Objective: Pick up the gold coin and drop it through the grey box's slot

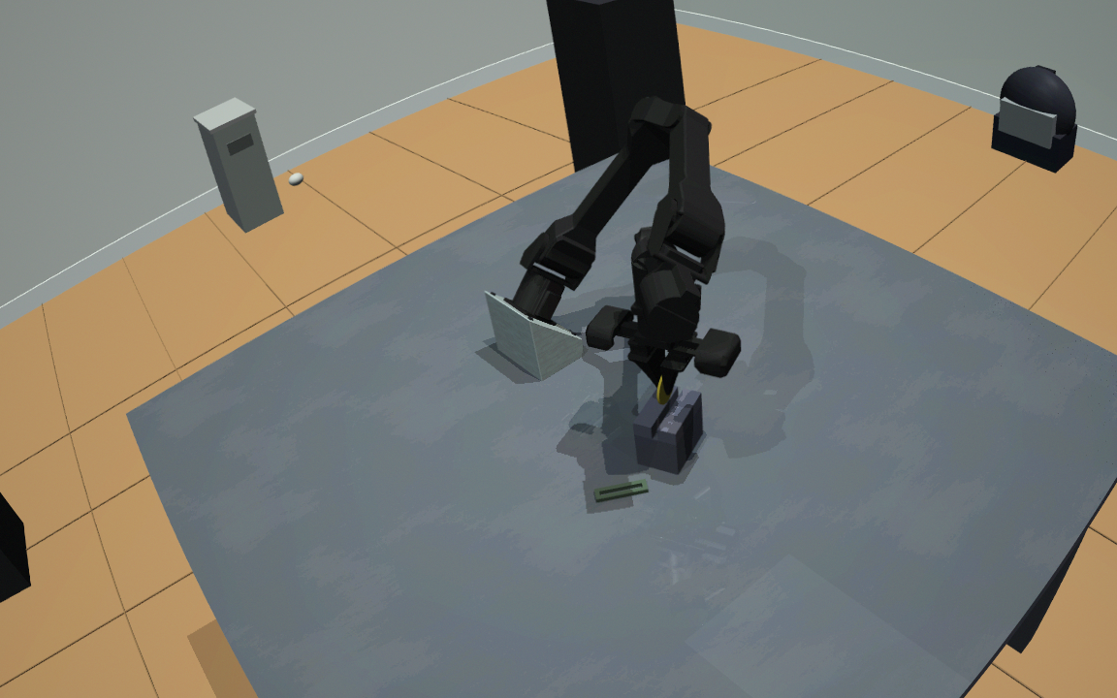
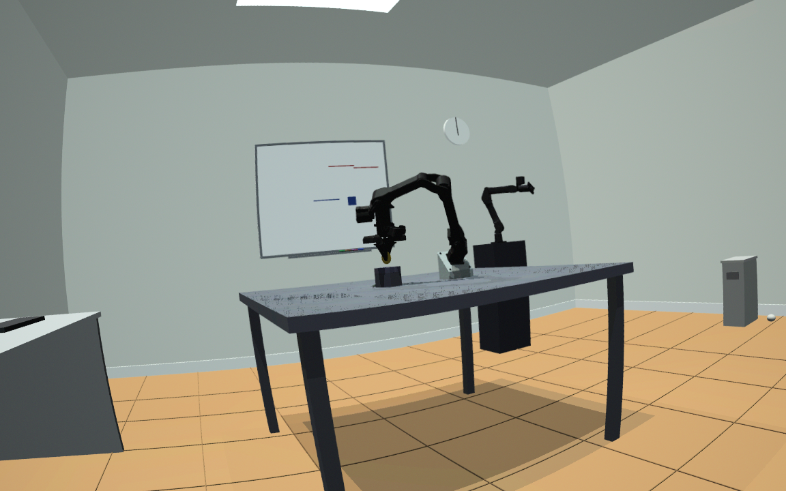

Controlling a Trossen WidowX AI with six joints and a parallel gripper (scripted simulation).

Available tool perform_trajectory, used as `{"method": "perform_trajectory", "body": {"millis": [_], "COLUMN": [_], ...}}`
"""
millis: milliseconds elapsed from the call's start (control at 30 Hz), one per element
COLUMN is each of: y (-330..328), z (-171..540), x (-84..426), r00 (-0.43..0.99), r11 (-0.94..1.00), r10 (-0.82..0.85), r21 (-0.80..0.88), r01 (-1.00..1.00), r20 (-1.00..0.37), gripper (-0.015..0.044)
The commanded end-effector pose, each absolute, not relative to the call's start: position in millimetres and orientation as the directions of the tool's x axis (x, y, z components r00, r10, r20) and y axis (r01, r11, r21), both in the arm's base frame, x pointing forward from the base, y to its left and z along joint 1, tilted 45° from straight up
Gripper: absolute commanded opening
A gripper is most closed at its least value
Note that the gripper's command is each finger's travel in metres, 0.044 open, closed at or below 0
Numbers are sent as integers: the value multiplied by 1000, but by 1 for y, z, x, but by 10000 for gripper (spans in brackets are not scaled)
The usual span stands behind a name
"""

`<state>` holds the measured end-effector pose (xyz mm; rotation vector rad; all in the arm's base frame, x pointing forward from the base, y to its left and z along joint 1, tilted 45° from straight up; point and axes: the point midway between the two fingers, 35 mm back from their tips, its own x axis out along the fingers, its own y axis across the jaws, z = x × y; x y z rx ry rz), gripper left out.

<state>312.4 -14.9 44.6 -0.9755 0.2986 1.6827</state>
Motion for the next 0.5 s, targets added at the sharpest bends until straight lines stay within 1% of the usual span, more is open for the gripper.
{"method": "perform_trajectory", "body": {"millis": [0,467], "y": [-12,-9], "z": [43,38], "x": [310,310], "r00": [-48,-48], "r11": [-350,-348], "r10": [688,688], "r21": [-274,-272], "r01": [-896,-897], "r20": [-724,-724], "gripper": [0,0]}}
